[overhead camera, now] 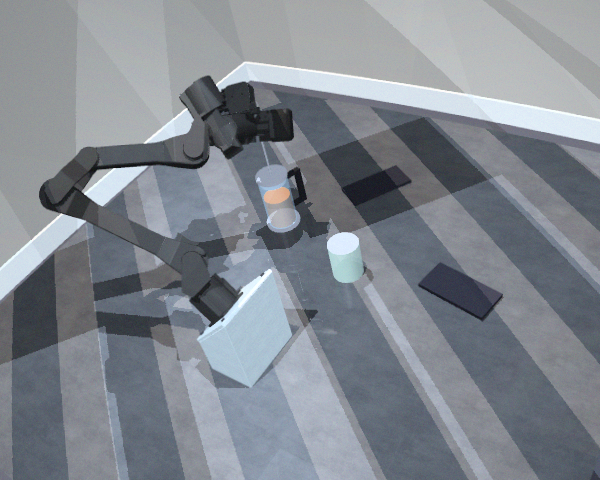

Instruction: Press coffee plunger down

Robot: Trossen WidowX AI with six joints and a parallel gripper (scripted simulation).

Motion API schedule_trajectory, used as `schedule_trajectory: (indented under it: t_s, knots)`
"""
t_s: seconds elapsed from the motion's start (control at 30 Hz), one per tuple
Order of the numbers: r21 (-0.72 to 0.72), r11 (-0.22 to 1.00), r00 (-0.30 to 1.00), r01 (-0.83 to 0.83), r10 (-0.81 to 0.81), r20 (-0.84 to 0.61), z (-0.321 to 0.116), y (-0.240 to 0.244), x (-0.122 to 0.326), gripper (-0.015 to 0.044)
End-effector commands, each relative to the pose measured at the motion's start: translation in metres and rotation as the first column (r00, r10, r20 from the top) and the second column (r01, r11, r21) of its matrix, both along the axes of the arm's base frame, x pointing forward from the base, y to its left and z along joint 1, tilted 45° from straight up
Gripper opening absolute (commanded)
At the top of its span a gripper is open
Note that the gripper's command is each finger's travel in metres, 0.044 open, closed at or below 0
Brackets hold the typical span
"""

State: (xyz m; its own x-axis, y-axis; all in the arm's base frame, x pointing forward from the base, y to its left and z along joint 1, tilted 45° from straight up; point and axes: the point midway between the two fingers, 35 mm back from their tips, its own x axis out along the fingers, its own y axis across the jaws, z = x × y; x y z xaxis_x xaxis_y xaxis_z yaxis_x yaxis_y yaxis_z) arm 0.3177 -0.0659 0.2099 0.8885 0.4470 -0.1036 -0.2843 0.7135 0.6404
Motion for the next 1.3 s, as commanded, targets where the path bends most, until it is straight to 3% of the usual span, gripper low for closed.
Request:
schedule_trajectory:
  t_s: [0.0,1.27]
  knots:
    - [0.003,1.0,1.0,0.0,0.0,-0.003,-0.003,0.002,0.001,0.0115]
    - [0.0,1.0,1.0,0.0,0.0,-0.005,-0.047,0.041,0.02,0.0115]
